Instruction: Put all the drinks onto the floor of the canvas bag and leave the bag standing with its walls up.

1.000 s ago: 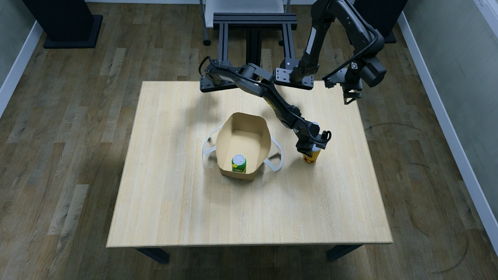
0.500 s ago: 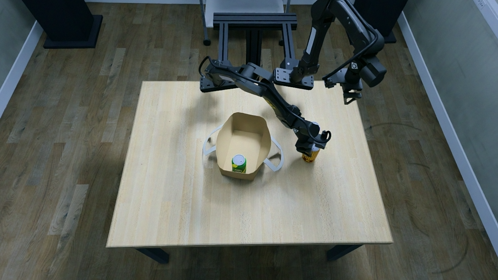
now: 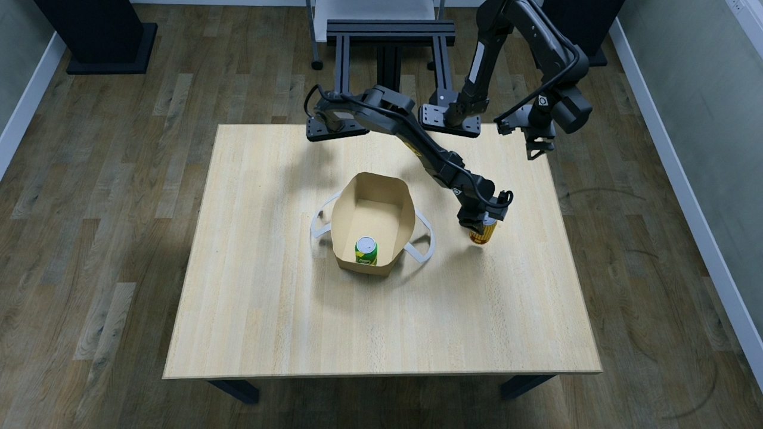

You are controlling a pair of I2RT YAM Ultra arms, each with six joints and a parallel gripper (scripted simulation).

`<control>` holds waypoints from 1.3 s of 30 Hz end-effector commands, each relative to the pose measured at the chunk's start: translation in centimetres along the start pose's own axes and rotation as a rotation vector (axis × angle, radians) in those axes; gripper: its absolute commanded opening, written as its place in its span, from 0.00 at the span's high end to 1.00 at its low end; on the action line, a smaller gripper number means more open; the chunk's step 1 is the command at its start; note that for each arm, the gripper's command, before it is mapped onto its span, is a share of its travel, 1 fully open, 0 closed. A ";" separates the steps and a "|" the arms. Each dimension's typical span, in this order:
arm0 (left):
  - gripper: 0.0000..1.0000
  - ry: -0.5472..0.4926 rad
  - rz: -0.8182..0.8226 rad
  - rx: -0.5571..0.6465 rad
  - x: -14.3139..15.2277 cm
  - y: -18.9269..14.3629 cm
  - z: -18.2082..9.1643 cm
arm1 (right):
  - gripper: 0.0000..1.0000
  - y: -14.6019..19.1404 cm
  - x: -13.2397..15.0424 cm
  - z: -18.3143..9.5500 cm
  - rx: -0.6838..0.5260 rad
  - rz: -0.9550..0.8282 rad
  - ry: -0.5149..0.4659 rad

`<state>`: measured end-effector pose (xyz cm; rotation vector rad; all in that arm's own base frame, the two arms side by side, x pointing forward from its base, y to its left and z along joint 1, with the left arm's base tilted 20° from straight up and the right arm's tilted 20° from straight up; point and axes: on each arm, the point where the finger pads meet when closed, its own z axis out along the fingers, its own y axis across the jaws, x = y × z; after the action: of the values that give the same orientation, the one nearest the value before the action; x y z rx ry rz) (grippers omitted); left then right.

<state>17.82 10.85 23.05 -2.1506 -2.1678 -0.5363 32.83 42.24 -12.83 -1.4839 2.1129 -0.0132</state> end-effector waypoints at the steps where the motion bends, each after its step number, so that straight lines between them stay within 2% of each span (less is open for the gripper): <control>1: 0.00 -0.005 0.003 -0.031 -0.2 0.2 -0.9 | 0.30 0.3 -4.9 -3.2 0.002 -0.003 -0.093; 4: 0.00 -0.005 0.003 -0.031 -0.2 0.2 -0.9 | 0.30 0.2 -6.1 -3.4 0.007 0.002 -0.141; 9: 0.00 -0.005 0.003 -0.031 -0.2 0.2 -0.9 | 0.30 0.3 -5.4 -4.0 0.007 -0.004 -0.093; 13: 0.00 -0.005 0.003 -0.031 -0.2 0.2 -0.9 | 0.30 0.2 -7.0 -4.8 0.006 0.003 -0.144; 17: 0.00 -0.005 0.003 -0.031 -0.2 0.2 -0.9 | 0.30 0.1 -6.6 -5.4 0.012 0.000 -0.105; 29: 0.00 -0.005 0.003 -0.031 -0.2 0.2 -0.9 | 0.30 -0.1 -9.3 -8.1 0.014 0.010 -0.152; 39: 0.00 -0.005 0.003 -0.031 -0.2 0.2 -0.9 | 0.30 0.0 -10.0 -8.0 0.011 0.000 -0.180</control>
<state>17.82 10.85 23.05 -2.1506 -2.1678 -0.5363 31.30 43.28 -7.92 -1.4889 2.1169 -0.0116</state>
